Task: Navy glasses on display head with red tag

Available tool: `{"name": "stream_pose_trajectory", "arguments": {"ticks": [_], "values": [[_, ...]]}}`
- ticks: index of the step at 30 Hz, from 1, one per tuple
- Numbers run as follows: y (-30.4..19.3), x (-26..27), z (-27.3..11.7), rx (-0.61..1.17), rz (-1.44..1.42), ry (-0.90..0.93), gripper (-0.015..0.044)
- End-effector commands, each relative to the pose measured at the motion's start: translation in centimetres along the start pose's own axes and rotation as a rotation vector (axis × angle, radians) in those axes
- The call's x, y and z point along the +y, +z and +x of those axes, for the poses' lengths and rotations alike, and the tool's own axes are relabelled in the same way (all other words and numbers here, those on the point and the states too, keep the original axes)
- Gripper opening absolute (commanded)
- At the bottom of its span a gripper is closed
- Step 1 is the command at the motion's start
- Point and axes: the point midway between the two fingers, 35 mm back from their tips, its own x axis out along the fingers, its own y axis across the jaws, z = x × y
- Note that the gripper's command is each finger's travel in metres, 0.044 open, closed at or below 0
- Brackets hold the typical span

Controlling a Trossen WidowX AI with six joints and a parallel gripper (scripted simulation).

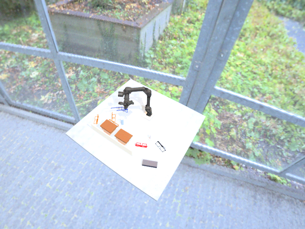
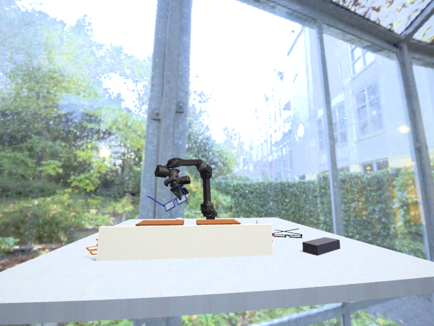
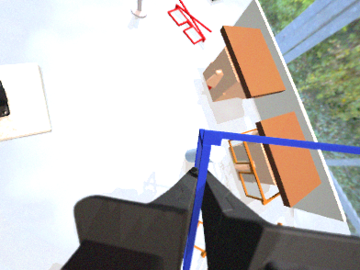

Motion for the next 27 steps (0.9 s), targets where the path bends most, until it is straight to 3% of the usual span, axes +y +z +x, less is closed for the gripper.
{"name": "stream_pose_trajectory", "arguments": {"ticks": [1,21,27], "values": [[-0.3,0.0,-0.6,-0.005,-0.097,-0.028,0.0],[-2.8,0.3,-4.2,0.065,-0.669,-0.173,0.0],[-2.9,0.4,-4.2,0.069,-0.665,-0.167,0.0]]}}
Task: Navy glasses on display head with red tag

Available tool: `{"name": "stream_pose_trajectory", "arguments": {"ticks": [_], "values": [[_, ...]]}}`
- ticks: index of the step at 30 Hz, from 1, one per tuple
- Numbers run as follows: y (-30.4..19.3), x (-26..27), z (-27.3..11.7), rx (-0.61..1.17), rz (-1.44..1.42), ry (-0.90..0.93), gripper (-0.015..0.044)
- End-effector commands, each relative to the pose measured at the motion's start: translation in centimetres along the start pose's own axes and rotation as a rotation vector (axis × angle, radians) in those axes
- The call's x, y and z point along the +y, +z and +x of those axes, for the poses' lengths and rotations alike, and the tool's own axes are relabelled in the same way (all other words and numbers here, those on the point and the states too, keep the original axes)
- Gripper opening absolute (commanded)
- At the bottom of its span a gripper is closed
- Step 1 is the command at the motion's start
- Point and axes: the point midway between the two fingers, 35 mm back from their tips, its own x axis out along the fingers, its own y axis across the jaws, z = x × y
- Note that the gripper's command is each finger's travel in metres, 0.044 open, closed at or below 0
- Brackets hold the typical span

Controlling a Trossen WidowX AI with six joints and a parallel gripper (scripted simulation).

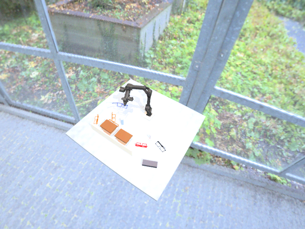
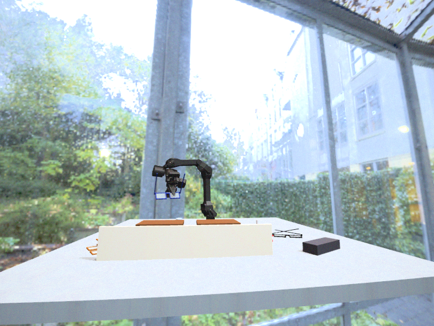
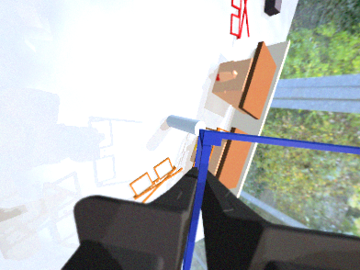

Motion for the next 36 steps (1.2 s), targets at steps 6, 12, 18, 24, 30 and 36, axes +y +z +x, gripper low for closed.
{"name": "stream_pose_trajectory", "arguments": {"ticks": [6,12,18,24,30,36], "values": [[0.0,0.0,0.0,-0.001,0.006,0.002,0.0],[0.0,0.0,0.0,-0.001,0.006,0.002,0.0],[0.1,-0.1,0.2,-0.007,0.011,0.007,0.0],[1.4,-0.7,1.9,-0.058,0.053,0.061,0.0],[3.0,-1.4,3.8,-0.108,0.099,0.133,0.0],[4.7,-2.0,5.6,-0.145,0.14,0.21,0.0]]}}
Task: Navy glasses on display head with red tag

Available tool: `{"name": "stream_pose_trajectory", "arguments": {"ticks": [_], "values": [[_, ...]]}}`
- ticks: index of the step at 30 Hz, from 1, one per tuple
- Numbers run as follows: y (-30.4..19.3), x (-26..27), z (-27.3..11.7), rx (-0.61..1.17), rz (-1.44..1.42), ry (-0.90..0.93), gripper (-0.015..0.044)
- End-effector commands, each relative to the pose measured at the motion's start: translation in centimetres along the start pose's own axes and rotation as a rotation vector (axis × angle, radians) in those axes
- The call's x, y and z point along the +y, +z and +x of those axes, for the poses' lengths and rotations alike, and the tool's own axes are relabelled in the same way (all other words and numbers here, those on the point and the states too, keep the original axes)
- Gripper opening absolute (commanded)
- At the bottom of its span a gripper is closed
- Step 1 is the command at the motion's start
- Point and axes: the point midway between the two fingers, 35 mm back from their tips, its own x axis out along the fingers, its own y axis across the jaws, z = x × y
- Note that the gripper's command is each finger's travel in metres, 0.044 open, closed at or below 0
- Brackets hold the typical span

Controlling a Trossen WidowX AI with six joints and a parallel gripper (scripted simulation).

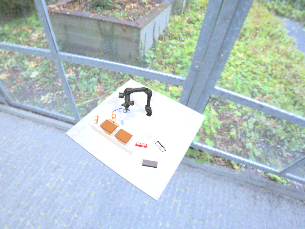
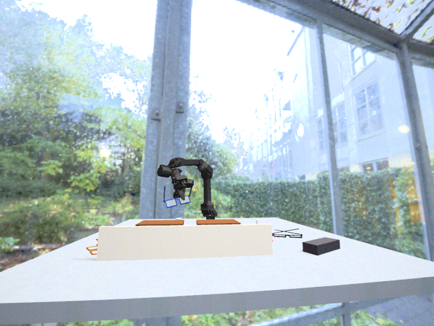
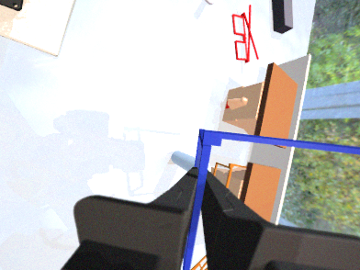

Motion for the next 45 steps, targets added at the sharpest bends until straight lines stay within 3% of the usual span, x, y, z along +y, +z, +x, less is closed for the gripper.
{"name": "stream_pose_trajectory", "arguments": {"ticks": [1,22,45], "values": [[0.9,-0.2,1.1,-0.017,0.028,0.048,0.0],[6.9,-1.4,6.3,-0.019,0.137,0.316,0.0],[13.6,-1.2,10.1,0.154,0.19,0.517,0.0]]}}
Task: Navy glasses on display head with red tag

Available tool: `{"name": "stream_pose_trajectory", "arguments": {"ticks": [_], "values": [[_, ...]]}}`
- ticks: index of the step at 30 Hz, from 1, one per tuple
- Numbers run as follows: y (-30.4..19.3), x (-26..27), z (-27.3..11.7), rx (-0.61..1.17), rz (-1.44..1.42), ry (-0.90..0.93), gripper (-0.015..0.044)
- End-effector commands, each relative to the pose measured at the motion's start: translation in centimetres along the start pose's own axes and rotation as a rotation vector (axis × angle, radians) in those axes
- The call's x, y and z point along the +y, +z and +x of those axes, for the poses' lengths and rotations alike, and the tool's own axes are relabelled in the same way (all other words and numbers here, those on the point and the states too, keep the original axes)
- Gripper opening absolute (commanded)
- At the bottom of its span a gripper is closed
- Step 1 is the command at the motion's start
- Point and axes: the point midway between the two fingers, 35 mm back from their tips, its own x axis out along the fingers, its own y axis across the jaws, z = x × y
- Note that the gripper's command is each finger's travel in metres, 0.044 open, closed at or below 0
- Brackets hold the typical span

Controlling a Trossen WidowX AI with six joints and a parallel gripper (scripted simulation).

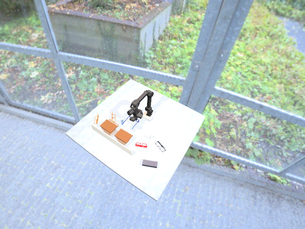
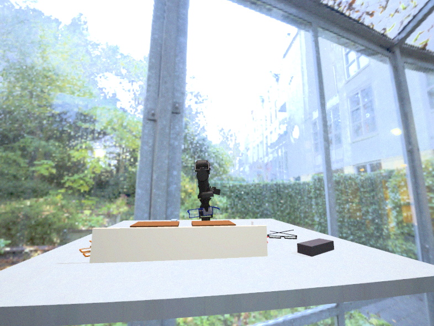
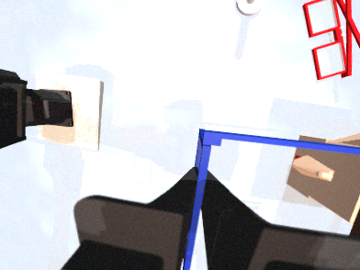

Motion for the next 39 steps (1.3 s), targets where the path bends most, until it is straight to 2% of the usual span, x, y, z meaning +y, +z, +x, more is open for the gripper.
{"name": "stream_pose_trajectory", "arguments": {"ticks": [1,9,17,39], "values": [[0.9,0.2,0.5,0.039,0.015,0.019,0.0],[3.1,0.5,1.2,0.123,0.039,0.037,0.0],[3.1,0.5,1.9,0.162,0.038,0.014,0.0],[2.7,0.6,4.4,0.131,0.039,0.02,0.0]]}}
